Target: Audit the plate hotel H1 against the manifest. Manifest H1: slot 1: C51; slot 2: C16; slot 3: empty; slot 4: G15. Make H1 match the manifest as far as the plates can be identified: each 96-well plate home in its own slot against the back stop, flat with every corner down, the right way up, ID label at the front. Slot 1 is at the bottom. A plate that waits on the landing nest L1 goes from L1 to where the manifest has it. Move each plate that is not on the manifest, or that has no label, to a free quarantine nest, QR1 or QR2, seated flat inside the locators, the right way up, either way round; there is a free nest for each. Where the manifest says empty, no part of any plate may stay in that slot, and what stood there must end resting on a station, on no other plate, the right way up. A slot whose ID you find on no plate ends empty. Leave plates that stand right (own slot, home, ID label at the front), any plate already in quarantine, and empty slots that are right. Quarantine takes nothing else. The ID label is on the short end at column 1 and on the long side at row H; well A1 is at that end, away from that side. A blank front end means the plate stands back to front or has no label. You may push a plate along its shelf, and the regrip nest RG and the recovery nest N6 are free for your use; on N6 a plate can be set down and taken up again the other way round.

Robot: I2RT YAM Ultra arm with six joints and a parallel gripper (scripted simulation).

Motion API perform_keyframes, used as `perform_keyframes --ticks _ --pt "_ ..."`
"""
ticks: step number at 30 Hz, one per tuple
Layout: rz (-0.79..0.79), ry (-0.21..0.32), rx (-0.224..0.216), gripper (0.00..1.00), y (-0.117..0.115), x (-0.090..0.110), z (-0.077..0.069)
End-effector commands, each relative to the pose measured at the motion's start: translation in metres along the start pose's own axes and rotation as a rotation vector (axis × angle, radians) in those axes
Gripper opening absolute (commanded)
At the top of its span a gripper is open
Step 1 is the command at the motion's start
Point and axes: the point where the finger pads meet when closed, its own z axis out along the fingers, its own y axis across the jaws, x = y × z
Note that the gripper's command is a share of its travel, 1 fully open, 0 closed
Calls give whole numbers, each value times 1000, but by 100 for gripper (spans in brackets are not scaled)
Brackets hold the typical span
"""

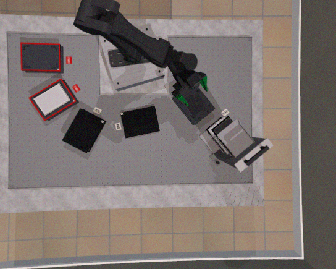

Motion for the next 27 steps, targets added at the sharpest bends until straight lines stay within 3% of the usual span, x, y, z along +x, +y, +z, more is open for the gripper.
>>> perform_keyframes --ticks 1,27 --pt "6 -7 6 100 -1 -9 -4" --pt "6 -7 6 100 -1 -79 -44"
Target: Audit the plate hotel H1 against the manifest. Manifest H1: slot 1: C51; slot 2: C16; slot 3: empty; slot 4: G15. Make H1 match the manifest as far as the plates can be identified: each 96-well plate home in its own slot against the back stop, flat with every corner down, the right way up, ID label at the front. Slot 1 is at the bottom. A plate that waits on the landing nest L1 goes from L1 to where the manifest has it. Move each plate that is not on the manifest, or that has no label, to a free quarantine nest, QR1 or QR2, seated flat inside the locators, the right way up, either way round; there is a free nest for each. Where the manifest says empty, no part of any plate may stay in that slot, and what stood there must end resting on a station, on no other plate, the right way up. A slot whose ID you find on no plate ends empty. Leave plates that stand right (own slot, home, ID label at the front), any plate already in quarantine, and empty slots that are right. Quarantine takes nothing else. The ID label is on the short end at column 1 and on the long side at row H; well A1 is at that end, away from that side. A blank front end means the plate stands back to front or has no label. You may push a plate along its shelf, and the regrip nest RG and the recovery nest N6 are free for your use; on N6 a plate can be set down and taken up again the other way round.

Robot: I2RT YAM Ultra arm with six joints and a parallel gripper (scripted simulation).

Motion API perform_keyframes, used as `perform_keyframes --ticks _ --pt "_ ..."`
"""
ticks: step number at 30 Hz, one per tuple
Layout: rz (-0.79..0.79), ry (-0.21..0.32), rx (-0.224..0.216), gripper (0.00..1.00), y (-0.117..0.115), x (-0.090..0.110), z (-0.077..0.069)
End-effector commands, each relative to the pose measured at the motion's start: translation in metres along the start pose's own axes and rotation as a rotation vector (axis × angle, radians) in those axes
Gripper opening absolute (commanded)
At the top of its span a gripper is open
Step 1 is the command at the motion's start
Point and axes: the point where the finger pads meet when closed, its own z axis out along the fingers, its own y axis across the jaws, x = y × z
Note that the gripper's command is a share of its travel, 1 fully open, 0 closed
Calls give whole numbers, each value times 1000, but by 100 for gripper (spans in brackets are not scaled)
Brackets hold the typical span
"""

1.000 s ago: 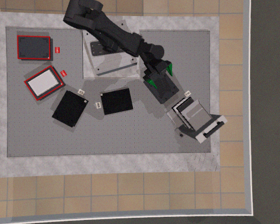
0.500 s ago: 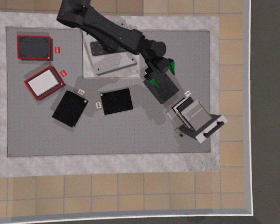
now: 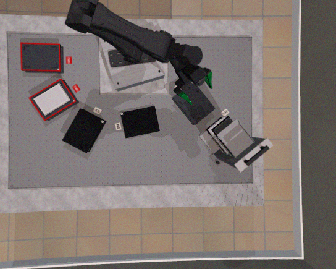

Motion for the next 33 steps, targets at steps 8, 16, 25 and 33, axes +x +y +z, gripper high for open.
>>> perform_keyframes --ticks 8,16,25,33 --pt "8 -12 4 100 -2 -24 -15" --pt "8 -12 4 100 -2 -1 -1" --pt "8 -12 4 100 -2 20 11" --pt "8 -12 4 100 -2 19 12"
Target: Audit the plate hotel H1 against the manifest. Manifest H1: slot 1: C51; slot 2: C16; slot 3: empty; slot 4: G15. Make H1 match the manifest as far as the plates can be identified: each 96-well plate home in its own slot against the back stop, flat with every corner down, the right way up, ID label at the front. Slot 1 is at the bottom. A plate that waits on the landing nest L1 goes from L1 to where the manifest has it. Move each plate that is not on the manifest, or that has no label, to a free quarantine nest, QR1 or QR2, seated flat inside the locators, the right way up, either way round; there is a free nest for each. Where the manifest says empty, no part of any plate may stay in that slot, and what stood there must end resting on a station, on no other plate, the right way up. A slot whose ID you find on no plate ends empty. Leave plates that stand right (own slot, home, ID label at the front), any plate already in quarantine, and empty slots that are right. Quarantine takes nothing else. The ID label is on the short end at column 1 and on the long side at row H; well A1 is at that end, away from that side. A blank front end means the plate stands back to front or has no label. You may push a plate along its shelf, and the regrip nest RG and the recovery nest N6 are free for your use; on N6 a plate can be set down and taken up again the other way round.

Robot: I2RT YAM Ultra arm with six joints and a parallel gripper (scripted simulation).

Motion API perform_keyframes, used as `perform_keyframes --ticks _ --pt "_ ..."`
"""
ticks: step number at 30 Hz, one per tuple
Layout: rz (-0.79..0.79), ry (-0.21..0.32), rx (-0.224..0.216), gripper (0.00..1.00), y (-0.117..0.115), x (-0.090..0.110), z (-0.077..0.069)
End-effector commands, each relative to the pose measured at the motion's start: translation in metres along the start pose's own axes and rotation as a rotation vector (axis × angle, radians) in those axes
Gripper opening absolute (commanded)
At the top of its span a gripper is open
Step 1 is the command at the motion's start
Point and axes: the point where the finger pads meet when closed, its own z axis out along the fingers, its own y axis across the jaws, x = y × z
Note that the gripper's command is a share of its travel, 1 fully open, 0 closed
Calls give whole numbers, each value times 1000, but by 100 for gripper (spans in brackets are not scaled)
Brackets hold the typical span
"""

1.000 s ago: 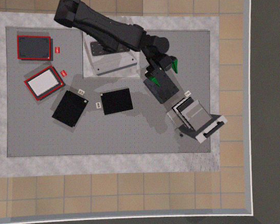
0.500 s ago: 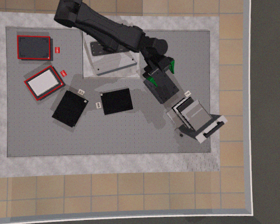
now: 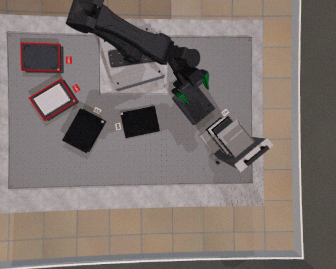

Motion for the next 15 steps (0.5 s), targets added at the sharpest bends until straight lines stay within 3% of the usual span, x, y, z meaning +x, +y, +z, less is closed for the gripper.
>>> perform_keyframes --ticks 1,15 --pt "14 -28 -6 100 1 -10 1" --pt "13 -29 -5 100 1 -19 15"
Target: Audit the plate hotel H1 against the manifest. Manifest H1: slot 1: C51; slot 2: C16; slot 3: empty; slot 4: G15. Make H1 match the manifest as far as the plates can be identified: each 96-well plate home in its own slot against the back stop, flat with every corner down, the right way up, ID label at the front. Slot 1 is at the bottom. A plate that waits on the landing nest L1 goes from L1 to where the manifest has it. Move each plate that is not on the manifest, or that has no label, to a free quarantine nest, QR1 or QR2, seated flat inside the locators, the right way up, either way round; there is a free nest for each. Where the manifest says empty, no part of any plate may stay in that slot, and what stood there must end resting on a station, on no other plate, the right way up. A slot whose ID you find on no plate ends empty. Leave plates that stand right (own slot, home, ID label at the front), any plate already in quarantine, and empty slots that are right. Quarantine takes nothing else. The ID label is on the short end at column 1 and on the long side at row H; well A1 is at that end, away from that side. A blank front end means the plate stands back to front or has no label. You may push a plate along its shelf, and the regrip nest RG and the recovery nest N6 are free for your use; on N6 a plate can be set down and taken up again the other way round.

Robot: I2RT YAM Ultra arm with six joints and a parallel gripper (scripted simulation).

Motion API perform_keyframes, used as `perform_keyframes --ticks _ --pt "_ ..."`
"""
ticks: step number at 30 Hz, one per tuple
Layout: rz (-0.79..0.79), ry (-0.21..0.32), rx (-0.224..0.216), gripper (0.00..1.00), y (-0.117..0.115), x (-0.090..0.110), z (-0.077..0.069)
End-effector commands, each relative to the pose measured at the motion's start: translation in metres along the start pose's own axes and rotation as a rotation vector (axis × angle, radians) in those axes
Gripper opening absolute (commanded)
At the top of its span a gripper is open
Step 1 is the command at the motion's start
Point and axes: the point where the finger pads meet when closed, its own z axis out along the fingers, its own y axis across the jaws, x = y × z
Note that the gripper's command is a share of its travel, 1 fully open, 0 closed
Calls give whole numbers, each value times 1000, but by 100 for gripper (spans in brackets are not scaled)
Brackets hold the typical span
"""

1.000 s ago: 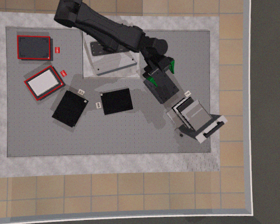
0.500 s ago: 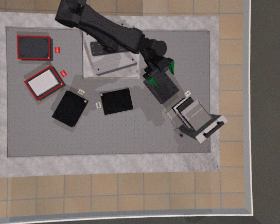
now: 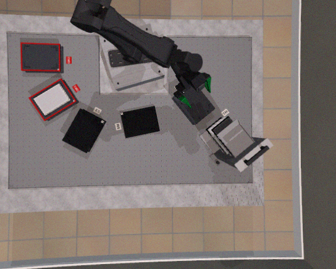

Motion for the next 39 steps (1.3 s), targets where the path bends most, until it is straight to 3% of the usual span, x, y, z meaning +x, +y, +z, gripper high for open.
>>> perform_keyframes --ticks 1,39 --pt "14 -38 -9 100 2 -16 2" --pt "14 -40 -9 100 2 -40 40"
